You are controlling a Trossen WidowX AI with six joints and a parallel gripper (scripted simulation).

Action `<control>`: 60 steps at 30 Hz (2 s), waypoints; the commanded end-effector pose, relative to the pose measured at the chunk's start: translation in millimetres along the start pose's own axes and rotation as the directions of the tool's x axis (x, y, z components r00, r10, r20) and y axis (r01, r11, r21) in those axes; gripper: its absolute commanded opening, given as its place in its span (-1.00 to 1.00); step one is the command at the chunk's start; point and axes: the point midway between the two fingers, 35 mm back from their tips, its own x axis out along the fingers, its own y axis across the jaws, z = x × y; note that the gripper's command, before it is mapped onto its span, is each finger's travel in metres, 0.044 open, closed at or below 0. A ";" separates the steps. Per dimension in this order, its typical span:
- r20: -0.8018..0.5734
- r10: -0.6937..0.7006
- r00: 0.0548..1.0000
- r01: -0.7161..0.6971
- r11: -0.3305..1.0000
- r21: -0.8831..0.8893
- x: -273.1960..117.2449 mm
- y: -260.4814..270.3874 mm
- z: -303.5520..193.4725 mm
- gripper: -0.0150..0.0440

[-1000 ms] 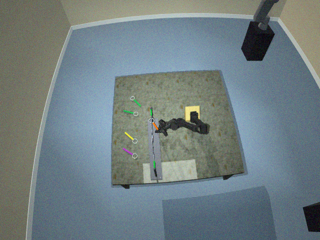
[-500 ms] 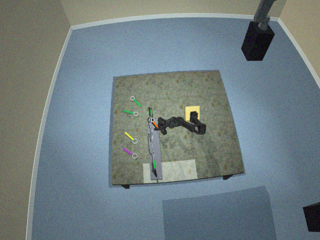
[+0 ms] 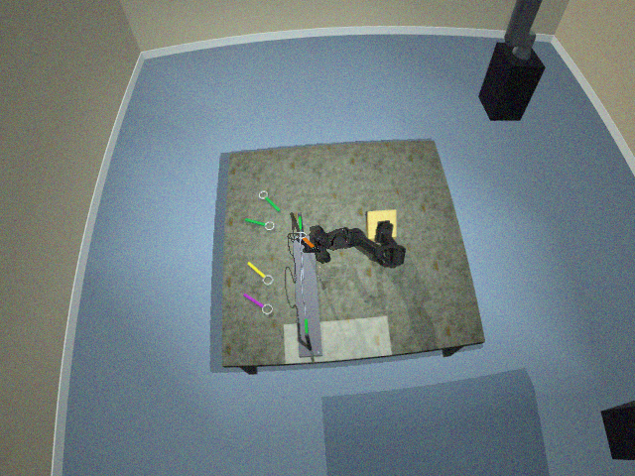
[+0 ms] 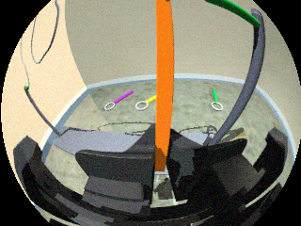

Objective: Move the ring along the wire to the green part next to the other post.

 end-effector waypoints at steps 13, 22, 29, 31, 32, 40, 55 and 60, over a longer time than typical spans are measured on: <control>-0.015 -0.034 0.999 0.033 0.998 -0.059 -3.9 -25.9 -1.4 -1.00; -0.015 -0.037 0.999 0.036 0.997 -0.065 -5.4 -35.6 -0.8 -1.00; -0.014 -0.037 0.999 0.036 0.997 -0.065 -6.6 -42.6 -0.3 -1.00; -0.014 -0.037 0.999 0.036 0.997 -0.066 -6.9 -44.6 -0.2 -1.00; -0.014 -0.037 0.999 0.036 0.997 -0.066 -7.1 -45.6 -0.1 -1.00; -0.013 -0.037 0.999 0.036 0.997 -0.066 -8.4 -53.6 0.4 -1.00; -0.013 -0.037 0.999 0.036 0.997 -0.066 -5.5 -60.5 -8.1 -1.00; -0.013 -0.037 0.999 0.036 0.997 -0.066 -3.4 -61.1 -13.4 -1.00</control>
